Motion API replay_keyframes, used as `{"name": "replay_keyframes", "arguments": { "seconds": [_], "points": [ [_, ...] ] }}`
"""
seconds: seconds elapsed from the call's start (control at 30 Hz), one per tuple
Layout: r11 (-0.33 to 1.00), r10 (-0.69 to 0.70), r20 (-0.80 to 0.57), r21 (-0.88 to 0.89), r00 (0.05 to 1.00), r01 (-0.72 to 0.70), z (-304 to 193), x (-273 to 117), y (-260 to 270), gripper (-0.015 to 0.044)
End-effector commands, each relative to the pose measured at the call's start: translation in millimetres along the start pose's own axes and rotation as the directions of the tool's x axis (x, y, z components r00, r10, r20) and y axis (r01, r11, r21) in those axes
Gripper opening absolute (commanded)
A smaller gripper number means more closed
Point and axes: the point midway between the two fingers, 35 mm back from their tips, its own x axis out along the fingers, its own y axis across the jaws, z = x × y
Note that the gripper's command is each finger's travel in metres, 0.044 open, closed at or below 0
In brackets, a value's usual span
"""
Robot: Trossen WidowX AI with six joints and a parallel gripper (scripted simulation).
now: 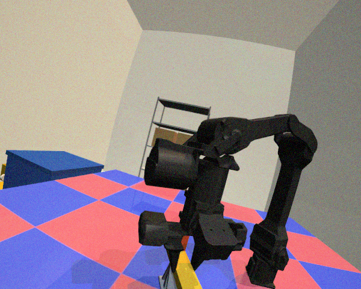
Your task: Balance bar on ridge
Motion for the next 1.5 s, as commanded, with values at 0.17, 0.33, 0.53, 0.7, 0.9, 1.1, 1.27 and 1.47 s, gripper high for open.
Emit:
{"name": "replay_keyframes", "arguments": {
  "seconds": [0.17, 0.33, 0.53, 0.7, 0.9, 1.1, 1.27, 1.47],
  "points": [
    [1.0, 0.0, 0.0, 0.0, 1.0, 0.0, 0.0, 0.0, 0.0, 0.017],
    [1.0, 0.0, 0.0, 0.0, 1.0, 0.0, 0.0, 0.0, 0.0, 0.0171],
    [1.0, 0.0, 0.0, 0.0, 1.0, 0.0, 0.0, 0.0, 0.0, 0.0172],
    [1.0, 0.0, 0.0, 0.0, 1.0, 0.0, 0.0, 0.0, 0.0, 0.0173],
    [1.0, 0.0, 0.0, 0.0, 1.0, 0.0, 0.0, 0.0, 0.0, 0.0185],
    [1.0, 0.0, 0.0, 0.0, 1.0, 0.0, 0.0, 0.0, 0.0, 0.0185],
    [1.0, 0.0, 0.0, 0.0, 1.0, 0.0, 0.0, 0.0, 0.0, 0.0264],
    [1.0, 0.0, 0.0, 0.0, 1.0, 0.0, 0.0, 0.0, 0.0, 0.0421]
  ]
}}
